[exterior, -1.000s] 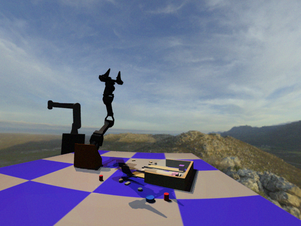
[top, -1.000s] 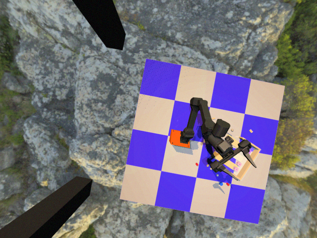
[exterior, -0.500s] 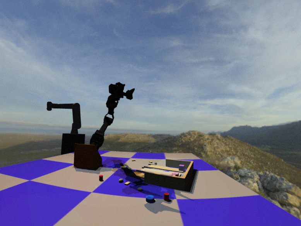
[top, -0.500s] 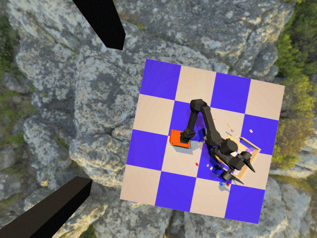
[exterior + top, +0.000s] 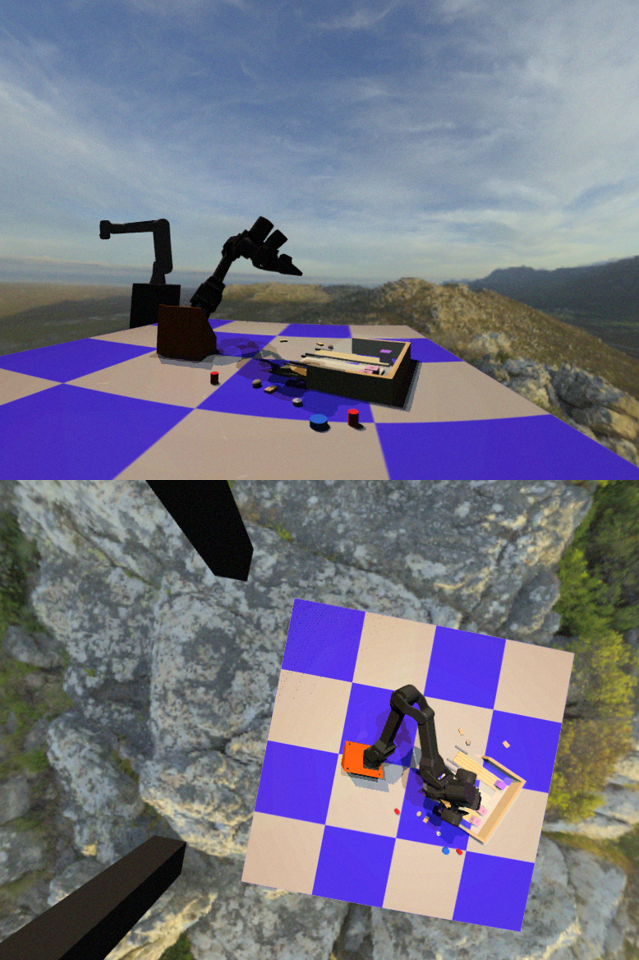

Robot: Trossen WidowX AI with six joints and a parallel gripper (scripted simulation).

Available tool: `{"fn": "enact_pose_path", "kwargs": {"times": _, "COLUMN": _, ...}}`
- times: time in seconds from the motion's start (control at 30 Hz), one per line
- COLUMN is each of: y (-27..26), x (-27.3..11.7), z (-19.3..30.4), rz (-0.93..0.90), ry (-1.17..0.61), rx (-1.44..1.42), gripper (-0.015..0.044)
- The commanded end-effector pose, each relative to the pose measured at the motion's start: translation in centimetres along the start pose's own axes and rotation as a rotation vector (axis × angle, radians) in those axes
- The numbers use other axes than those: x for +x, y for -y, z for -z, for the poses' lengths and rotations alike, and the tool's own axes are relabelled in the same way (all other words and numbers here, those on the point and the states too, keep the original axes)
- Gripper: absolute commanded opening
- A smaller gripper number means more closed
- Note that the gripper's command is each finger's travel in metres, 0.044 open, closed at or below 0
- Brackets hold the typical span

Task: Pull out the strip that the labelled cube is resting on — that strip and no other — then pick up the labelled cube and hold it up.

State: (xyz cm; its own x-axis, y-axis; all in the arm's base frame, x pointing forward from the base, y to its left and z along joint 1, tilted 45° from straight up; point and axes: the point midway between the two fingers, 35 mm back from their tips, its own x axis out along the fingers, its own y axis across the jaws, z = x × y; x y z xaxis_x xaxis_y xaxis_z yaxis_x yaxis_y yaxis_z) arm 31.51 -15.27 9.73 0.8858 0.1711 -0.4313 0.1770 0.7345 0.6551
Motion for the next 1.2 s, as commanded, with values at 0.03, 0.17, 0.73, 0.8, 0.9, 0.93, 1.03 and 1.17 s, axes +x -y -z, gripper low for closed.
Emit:
{"fn": "enact_pose_path", "kwargs": {"times": 0.03, "y": -1.9, "x": 1.6, "z": 5.8, "rz": -0.12, "ry": -0.161, "rx": -0.013, "gripper": 0.04}}
{"fn": "enact_pose_path", "kwargs": {"times": 0.17, "y": -1.9, "x": 1.6, "z": 5.8, "rz": -0.12, "ry": -0.161, "rx": -0.013, "gripper": 0.04}}
{"fn": "enact_pose_path", "kwargs": {"times": 0.73, "y": -0.3, "x": 4.0, "z": 6.2, "rz": -0.067, "ry": -0.304, "rx": 0.036, "gripper": 0.0269}}
{"fn": "enact_pose_path", "kwargs": {"times": 0.8, "y": 0.5, "x": 5.3, "z": 6.7, "rz": -0.042, "ry": -0.393, "rx": 0.062, "gripper": 0.0216}}
{"fn": "enact_pose_path", "kwargs": {"times": 0.9, "y": 1.6, "x": 7.0, "z": 7.8, "rz": -0.008, "ry": -0.532, "rx": 0.097, "gripper": 0.0138}}
{"fn": "enact_pose_path", "kwargs": {"times": 0.93, "y": 1.9, "x": 7.5, "z": 8.2, "rz": 0.002, "ry": -0.58, "rx": 0.108, "gripper": 0.0111}}
{"fn": "enact_pose_path", "kwargs": {"times": 1.03, "y": 2.8, "x": 8.8, "z": 9.7, "rz": 0.028, "ry": -0.728, "rx": 0.136, "gripper": 0.0033}}
{"fn": "enact_pose_path", "kwargs": {"times": 1.17, "y": 3.6, "x": 10.0, "z": 11.9, "rz": 0.053, "ry": -0.934, "rx": 0.17, "gripper": 0.0}}
